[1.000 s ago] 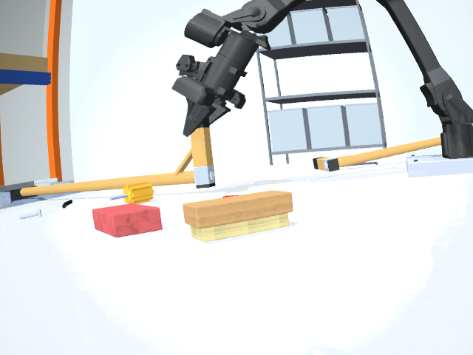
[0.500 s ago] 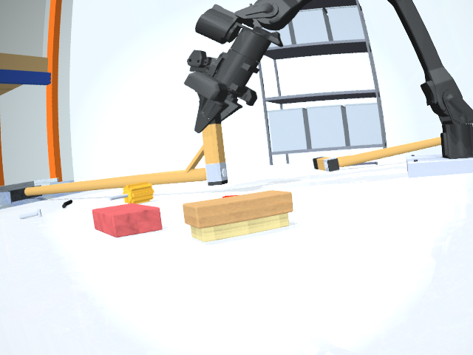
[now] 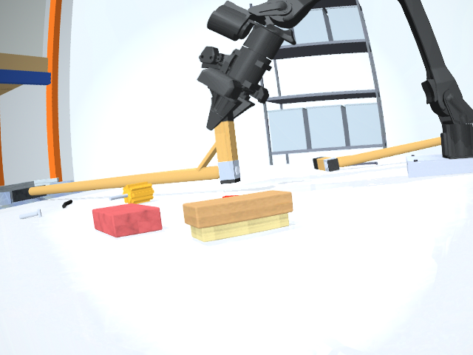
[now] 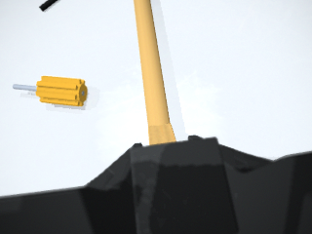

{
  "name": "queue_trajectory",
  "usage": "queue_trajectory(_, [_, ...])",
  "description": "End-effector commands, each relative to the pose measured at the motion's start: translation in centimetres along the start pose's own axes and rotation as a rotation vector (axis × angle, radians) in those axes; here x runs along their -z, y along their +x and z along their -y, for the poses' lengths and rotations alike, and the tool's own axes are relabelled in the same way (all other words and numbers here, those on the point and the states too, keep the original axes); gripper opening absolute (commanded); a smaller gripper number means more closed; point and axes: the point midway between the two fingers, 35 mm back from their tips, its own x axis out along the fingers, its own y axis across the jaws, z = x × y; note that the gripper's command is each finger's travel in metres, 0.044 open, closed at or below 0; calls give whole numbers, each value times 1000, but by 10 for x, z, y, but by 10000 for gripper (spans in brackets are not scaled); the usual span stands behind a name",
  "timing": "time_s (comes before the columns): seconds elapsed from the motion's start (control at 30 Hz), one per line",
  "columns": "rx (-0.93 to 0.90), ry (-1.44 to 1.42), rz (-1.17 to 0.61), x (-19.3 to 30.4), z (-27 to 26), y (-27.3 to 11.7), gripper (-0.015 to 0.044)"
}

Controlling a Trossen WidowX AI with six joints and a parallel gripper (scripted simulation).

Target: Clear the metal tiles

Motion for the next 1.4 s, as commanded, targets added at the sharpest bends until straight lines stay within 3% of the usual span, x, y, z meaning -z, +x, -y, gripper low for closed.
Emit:
queue_trajectory(0.0, [0, 3, 21, 1, 0, -9, 0])
queue_trajectory(1.37, [-1, 3, 23, 59, 4, -40, 0])
